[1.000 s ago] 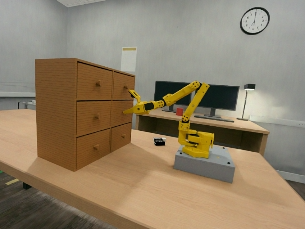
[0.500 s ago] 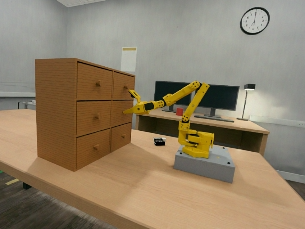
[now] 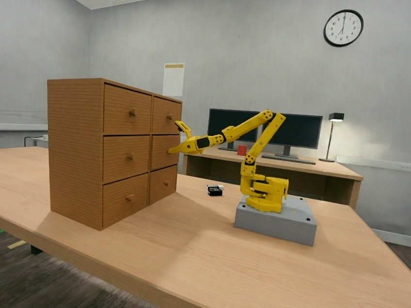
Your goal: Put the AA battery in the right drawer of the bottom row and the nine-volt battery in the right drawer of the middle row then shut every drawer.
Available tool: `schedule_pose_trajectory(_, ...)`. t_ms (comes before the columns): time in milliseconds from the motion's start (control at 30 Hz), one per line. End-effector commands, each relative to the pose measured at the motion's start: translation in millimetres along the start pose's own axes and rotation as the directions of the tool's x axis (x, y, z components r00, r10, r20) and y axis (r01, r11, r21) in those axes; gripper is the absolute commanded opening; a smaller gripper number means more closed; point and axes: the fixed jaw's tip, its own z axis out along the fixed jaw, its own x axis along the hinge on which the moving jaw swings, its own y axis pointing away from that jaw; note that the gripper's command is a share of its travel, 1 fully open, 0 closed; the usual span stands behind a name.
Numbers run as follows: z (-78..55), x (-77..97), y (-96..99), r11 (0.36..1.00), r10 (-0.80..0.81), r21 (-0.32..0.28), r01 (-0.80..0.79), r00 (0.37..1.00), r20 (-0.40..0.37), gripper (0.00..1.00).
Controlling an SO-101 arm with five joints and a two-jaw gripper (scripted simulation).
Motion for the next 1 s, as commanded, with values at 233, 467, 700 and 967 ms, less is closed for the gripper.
schedule_pose_trajectory(233,-4.1,1.4,1.2,1.000,-0.003,-0.006,0.003,1.000,-0.005,0.00)
schedule_pose_trajectory(467,-4.1,1.4,1.2,1.000,-0.003,-0.006,0.003,1.000,-0.005,0.00)
schedule_pose_trajectory(700,-7.8,2.5,1.5,1.000,-0.004,-0.007,0.004,1.000,-0.005,0.00)
schedule_pose_trajectory(967,-12.6,4.3,1.9,1.000,-0.004,-0.008,0.004,1.000,-0.005,0.00)
